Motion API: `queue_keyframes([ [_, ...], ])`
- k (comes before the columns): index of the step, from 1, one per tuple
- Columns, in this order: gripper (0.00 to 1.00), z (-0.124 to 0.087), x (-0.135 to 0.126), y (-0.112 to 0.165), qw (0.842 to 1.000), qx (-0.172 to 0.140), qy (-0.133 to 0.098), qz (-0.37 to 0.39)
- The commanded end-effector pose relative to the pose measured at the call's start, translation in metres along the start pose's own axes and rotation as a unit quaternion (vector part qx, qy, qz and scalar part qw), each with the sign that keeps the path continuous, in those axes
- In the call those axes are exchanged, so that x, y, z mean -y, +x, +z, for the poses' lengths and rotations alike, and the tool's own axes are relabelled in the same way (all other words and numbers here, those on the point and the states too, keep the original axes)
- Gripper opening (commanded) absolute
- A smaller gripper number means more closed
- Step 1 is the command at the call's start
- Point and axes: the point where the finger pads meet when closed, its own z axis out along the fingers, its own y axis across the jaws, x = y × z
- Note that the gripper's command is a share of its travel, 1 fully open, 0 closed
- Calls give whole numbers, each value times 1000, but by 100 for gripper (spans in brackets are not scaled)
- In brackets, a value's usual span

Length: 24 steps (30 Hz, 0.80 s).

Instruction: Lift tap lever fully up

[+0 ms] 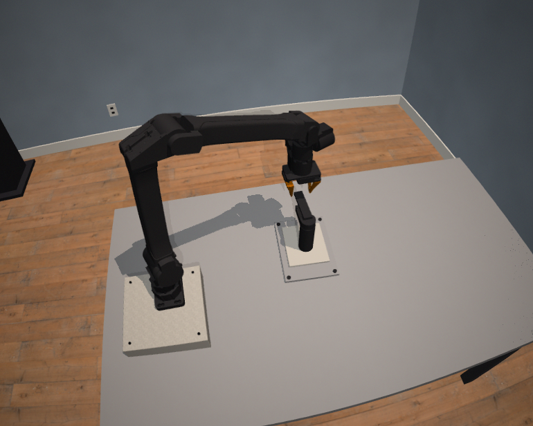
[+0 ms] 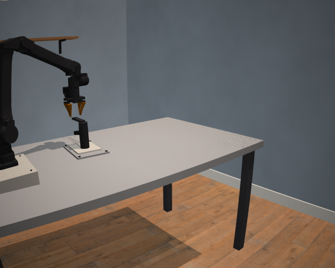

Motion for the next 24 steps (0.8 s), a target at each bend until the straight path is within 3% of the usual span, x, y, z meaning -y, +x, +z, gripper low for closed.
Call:
queue_keyframes([
  [1, 61, -6, -1, 7, 1000, 3, 8, 0],
  [24, 61, 0, -2, 7, 1000, 0, 0, 1],
])
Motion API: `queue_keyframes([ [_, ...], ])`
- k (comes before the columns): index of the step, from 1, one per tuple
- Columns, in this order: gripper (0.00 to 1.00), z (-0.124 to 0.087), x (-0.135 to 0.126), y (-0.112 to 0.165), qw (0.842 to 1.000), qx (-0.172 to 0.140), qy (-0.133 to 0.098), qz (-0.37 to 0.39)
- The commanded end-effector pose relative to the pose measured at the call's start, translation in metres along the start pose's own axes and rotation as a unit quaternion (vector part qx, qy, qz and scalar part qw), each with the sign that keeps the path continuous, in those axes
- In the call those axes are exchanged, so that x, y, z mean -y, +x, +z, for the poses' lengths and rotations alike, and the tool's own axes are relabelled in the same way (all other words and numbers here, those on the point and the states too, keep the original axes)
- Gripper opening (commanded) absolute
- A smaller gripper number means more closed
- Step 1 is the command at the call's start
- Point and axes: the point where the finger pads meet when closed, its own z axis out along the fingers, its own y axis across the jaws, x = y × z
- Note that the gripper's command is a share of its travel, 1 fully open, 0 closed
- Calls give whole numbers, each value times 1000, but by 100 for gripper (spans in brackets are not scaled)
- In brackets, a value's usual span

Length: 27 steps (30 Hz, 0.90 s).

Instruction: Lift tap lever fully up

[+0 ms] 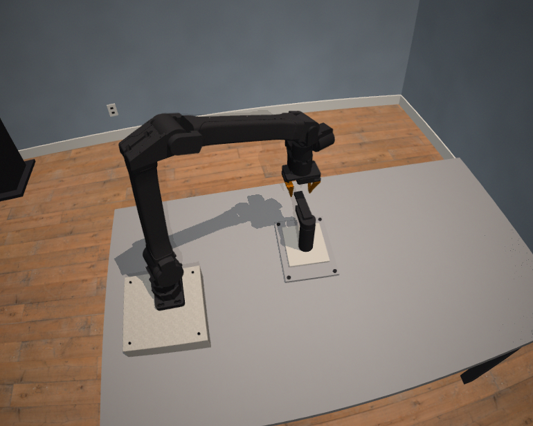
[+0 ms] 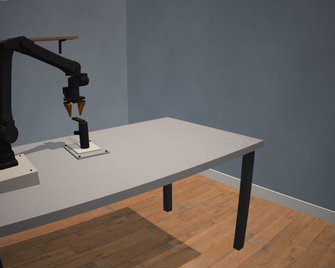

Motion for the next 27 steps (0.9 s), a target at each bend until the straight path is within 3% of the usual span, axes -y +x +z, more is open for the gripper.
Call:
queue_keyframes([
  [1, 61, 0, -1, 7, 1000, 0, 1, 1],
  [27, 61, -3, -1, 8, 1000, 2, 4, 1],
])
